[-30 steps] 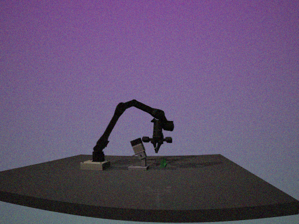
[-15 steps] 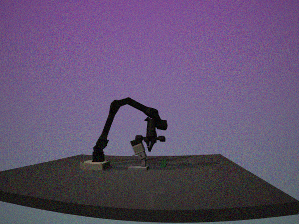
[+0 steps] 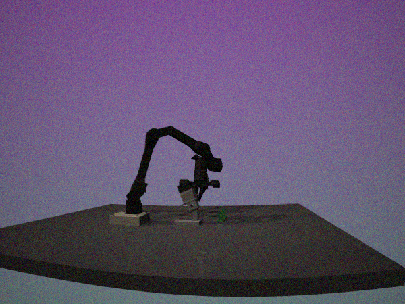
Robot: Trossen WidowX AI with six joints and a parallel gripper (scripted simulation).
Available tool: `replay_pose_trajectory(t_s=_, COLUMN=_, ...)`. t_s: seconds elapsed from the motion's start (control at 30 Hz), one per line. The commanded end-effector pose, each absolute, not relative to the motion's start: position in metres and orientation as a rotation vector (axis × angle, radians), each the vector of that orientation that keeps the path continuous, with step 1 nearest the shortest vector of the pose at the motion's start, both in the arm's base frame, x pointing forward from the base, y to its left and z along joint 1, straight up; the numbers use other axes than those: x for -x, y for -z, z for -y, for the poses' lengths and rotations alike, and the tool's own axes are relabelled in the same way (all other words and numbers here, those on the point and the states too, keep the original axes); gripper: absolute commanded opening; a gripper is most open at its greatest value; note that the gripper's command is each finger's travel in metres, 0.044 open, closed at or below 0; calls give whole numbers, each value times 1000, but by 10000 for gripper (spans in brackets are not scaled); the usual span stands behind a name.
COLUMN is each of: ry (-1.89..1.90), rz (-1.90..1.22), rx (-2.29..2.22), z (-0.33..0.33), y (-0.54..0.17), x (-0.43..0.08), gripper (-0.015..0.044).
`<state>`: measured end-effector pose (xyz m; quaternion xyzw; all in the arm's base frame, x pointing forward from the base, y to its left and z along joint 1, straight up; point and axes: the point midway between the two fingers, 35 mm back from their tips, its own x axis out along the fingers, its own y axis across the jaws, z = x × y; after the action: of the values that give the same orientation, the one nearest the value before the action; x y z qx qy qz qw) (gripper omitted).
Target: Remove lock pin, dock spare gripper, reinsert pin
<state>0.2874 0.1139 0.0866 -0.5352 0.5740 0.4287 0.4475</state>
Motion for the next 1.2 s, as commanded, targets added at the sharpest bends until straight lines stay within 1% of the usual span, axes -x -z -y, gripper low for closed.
replay_pose_trajectory(t_s=0.0, ry=-1067, rz=-1427, rx=1316, z=-115, y=-71, x=-287, gripper=0)
replay_pose_trajectory(t_s=0.27, ry=-1065, rz=-1425, rx=1316, z=-114, y=-46, x=-285, gripper=0)
replay_pose_trajectory(t_s=1.17, ry=-1078, rz=-1435, rx=1309, z=-95, y=-50, x=-285, gripper=0)
